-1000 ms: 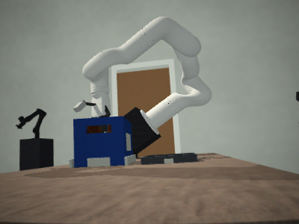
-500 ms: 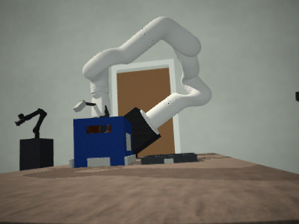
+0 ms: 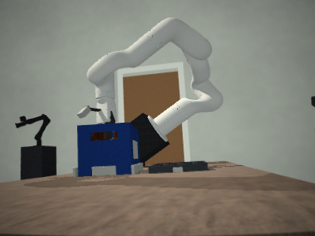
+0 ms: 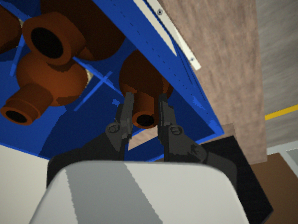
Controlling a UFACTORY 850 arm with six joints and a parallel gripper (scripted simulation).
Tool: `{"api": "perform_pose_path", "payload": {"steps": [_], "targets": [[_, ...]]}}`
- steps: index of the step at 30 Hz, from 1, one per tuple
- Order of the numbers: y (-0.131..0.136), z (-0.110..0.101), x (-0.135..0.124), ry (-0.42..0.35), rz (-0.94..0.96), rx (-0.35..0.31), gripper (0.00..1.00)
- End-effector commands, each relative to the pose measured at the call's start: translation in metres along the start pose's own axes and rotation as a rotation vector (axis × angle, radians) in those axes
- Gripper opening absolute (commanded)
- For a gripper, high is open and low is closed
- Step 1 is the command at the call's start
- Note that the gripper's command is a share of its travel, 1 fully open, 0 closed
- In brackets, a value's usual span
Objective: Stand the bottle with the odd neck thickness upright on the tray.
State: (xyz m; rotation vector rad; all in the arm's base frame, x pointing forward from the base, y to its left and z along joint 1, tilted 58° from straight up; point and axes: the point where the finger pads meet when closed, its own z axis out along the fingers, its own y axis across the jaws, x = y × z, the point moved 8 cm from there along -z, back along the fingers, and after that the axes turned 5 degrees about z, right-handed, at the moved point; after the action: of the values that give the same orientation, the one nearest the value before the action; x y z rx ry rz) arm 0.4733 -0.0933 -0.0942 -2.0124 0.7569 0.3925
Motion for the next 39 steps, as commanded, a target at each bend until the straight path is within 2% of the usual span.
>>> {"api": "perform_pose_path", "payload": {"steps": [1, 11, 12, 39], "targets": [[-0.0003, -0.0008, 0.0005, 0.002, -0.001, 0.0, 0.0], [-0.0003, -0.0008, 0.0005, 0.002, -0.001, 0.0, 0.0], [-0.0003, -0.0008, 0.0005, 0.002, -0.001, 0.0, 0.65], [-0.0003, -0.0008, 0.0005, 0.002, -0.001, 0.0, 0.65]]}}
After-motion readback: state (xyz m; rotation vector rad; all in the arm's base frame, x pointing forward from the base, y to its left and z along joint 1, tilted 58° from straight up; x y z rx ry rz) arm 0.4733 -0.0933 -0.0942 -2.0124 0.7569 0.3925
